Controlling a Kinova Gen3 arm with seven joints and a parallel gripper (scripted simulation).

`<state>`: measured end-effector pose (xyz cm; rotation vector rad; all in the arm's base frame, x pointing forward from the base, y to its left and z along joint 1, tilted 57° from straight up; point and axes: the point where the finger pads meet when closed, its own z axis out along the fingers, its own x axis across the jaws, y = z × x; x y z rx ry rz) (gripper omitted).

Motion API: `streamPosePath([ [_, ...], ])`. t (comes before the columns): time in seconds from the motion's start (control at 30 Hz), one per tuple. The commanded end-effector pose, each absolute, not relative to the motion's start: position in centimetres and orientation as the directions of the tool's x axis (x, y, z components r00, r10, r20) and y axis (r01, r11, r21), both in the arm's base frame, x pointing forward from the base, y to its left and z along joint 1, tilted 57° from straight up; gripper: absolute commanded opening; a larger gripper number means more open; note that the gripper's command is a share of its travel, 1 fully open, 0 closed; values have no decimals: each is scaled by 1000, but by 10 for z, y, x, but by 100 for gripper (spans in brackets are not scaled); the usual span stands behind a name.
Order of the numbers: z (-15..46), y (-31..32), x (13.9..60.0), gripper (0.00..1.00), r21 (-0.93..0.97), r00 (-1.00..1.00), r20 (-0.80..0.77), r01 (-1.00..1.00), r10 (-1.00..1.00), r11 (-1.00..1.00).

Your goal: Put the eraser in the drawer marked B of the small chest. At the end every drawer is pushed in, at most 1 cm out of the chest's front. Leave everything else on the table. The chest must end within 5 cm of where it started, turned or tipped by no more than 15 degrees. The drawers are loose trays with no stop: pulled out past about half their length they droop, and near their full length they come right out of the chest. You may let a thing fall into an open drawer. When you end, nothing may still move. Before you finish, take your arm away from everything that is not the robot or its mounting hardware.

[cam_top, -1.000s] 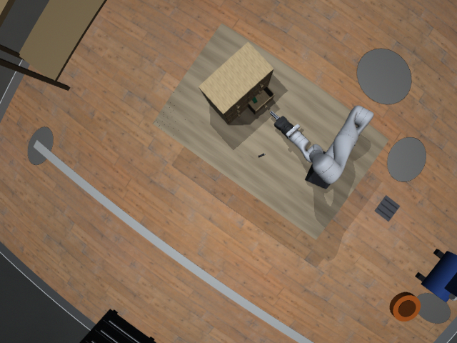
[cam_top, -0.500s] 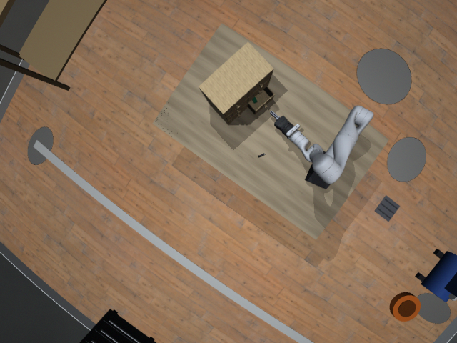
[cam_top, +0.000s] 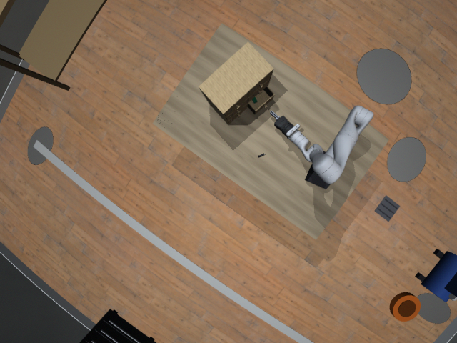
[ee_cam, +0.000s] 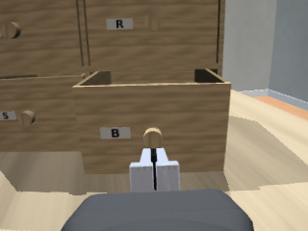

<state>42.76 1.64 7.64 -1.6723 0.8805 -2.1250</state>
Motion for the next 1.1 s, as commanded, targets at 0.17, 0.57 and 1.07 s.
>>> streamPosePath([
  [0.17,78,17,429,0,-628,-280,765,-132,-579,-766],
  [0.57,79,17,431,0,-628,-279,766,-133,-580,-767],
  [1.07,83,17,442,0,-629,-279,765,-132,-581,-766],
])
